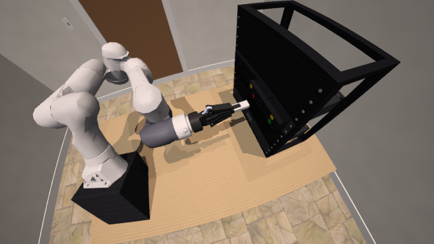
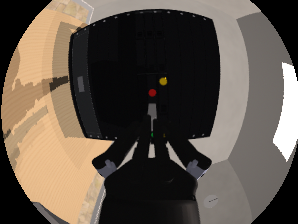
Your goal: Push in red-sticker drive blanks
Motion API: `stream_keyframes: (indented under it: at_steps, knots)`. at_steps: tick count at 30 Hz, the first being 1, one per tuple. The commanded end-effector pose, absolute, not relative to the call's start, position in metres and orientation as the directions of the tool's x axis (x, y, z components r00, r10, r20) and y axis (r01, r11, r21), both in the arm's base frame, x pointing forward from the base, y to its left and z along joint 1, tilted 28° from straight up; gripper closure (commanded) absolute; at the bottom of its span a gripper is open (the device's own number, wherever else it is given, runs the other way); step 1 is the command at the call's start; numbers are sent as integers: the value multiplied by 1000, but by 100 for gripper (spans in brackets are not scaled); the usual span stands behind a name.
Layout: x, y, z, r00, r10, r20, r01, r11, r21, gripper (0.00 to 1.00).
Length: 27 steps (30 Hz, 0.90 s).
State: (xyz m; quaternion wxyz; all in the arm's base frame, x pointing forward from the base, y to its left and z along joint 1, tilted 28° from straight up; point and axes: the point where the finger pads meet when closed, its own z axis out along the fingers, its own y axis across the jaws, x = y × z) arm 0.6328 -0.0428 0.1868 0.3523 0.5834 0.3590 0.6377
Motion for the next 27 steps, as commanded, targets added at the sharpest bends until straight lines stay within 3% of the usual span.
stream_keyframes:
  at_steps: [1, 18, 27]
  knots:
    - [629, -40, 190, -40, 884, 466, -39, -467, 883, 100]
    - [626, -21, 197, -40, 884, 466, -39, -467, 883, 100]
    - [663, -20, 199, -40, 884, 466, -39, -467, 883, 100]
